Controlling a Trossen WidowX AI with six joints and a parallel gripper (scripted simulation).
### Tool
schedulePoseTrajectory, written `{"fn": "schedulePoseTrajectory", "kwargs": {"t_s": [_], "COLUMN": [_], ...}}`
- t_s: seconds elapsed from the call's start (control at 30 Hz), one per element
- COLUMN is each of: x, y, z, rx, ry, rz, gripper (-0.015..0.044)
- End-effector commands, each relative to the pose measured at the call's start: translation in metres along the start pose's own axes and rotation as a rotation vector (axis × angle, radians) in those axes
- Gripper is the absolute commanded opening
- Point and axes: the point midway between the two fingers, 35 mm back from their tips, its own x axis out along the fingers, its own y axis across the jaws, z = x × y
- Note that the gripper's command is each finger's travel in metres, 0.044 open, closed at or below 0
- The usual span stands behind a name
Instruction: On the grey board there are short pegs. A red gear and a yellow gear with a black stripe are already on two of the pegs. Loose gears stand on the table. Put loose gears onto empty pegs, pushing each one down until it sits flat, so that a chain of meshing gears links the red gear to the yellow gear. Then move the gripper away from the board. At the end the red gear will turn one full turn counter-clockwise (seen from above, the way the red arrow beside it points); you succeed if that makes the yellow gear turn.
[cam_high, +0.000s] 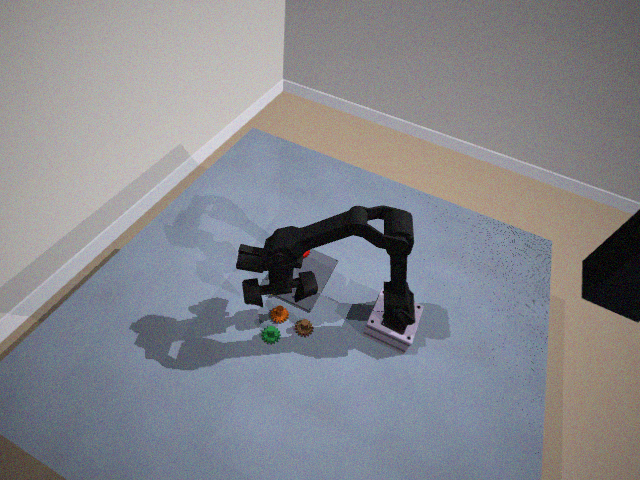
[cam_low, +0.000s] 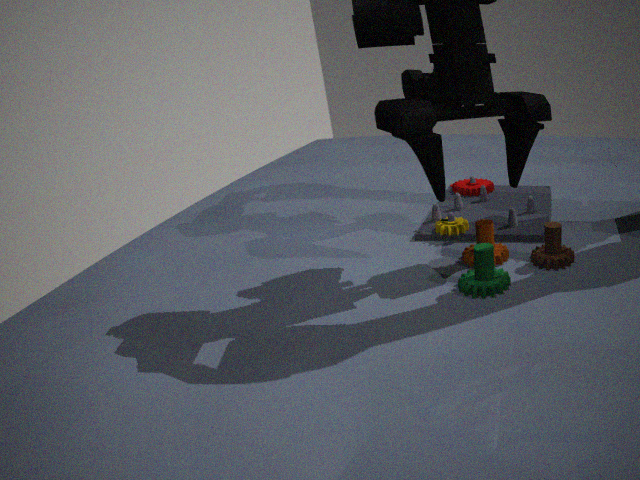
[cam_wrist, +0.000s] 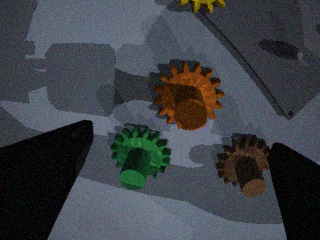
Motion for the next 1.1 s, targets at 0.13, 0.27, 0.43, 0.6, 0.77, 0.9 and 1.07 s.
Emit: {"fn": "schedulePoseTrajectory", "kwargs": {"t_s": [0.13, 0.27, 0.43, 0.6, 0.77, 0.9, 1.07], "x": [0.016, 0.019, 0.027, 0.035, 0.043, 0.044, 0.044], "y": [-0.003, -0.003, -0.003, -0.003, -0.004, -0.004, -0.004], "z": [0.0, 0.0, 0.0, 0.0, 0.0, 0.0, 0.0], "rx": [0.011, 0.011, 0.011, 0.011, 0.011, 0.011, 0.011], "ry": [0.002, 0.002, 0.002, 0.002, 0.002, 0.002, 0.002], "rz": [-0.015, -0.015, -0.015, -0.016, -0.016, -0.016, -0.016], "gripper": [0.044, 0.044, 0.044, 0.044, 0.044, 0.044, 0.0387]}}
